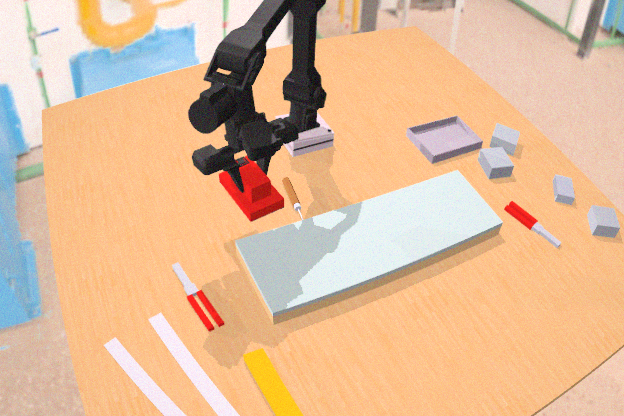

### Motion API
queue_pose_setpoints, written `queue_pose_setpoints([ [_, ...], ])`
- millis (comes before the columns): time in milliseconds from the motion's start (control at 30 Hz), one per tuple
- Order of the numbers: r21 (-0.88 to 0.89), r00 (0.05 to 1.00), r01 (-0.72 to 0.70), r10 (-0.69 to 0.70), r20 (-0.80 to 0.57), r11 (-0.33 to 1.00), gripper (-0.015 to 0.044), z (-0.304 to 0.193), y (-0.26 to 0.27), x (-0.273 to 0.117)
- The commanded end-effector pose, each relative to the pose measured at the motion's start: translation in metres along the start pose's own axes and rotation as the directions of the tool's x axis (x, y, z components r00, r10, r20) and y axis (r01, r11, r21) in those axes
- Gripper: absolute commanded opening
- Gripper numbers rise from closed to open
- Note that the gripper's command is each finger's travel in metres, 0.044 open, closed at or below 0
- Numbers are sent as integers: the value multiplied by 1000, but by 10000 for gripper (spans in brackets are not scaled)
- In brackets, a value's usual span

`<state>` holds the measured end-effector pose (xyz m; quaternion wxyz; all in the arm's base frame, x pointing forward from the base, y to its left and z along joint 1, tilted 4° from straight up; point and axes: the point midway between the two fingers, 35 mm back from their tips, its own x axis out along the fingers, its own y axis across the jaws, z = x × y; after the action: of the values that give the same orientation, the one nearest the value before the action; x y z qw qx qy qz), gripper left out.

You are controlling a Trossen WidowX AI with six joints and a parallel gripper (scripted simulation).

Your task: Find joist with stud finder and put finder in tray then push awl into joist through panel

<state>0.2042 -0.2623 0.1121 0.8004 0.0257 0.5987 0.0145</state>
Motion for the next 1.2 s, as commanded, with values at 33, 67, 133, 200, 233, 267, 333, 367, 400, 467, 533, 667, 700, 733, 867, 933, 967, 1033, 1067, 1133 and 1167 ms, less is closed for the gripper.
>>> queue_pose_setpoints([
  [33,33,1000,19,-19,3,999,0,28,-7,1],
  [67,40,1000,21,-21,3,999,0,34,-8,2],
  [133,54,1000,25,-25,4,998,0,45,-9,3],
  [200,68,1000,28,-29,6,997,0,57,-10,5],
  [233,75,1000,30,-31,7,997,0,62,-10,6],
  [267,82,999,32,-33,8,996,0,68,-10,7],
  [333,97,999,36,-37,10,995,0,79,-10,9],
  [367,104,999,37,-39,11,994,0,85,-10,11],
  [400,111,999,39,-40,13,993,0,91,-9,12],
  [467,125,999,42,-44,16,991,0,103,-8,14],
  [533,138,999,44,-47,19,989,0,113,-7,17],
  [667,143,999,45,-48,20,989,0,117,-6,18],
  [700,143,999,45,-48,20,989,0,117,-6,18],
  [733,143,999,45,-48,20,989,0,117,-6,19],
  [867,143,999,45,-48,20,989,0,116,-7,24],
  [933,143,999,45,-48,20,989,0,115,-7,28],
  [967,143,999,45,-48,20,989,0,115,-7,29],
  [1033,143,999,45,-48,20,989,0,114,-7,32],
  [1067,143,999,45,-48,20,989,0,114,-7,34],
  [1133,143,999,45,-48,20,989,0,113,-7,37],
  [1167,143,999,45,-48,20,989,0,113,-7,38],
])
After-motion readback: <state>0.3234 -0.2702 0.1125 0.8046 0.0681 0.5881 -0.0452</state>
